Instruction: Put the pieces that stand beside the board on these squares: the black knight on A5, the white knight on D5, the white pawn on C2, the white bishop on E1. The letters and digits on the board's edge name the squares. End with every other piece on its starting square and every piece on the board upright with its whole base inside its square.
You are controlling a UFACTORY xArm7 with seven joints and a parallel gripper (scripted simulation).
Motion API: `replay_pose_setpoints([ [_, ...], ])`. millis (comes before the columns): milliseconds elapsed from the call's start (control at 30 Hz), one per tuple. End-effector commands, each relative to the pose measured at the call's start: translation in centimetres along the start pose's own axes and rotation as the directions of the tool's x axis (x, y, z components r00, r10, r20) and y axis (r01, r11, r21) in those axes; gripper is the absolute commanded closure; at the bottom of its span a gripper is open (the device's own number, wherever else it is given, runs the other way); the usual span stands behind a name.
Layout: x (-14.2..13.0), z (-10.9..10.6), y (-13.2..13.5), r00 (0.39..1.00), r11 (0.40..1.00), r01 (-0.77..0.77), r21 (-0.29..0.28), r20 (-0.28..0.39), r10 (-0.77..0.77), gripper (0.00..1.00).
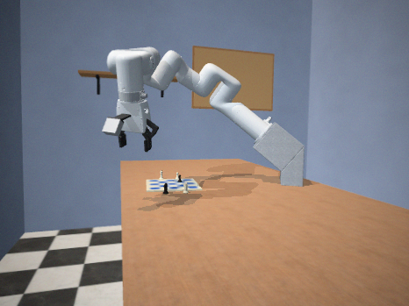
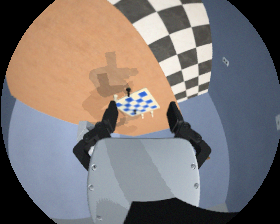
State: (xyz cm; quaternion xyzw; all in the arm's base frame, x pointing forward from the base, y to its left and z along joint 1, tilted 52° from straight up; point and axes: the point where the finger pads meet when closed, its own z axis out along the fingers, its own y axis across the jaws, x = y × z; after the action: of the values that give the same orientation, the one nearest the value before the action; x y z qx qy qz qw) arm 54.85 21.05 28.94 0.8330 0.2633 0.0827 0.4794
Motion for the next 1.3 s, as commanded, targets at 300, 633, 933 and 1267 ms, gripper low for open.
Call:
replay_pose_setpoints([
  [300,0.1,-0.3,0.0,1.000,1.000,0.000,0.001,-0.005,0.000,0.00],
  [633,0.0,-0.3,0.2,1.000,1.000,0.000,0.001,-0.005,0.000,0.00],
  [933,-2.9,-2.4,6.9,1.000,1.000,0.006,0.027,-0.007,-0.006,0.00],
  [1267,-7.6,-4.4,14.6,1.000,0.997,0.018,0.080,-0.022,-0.017,0.00],
])
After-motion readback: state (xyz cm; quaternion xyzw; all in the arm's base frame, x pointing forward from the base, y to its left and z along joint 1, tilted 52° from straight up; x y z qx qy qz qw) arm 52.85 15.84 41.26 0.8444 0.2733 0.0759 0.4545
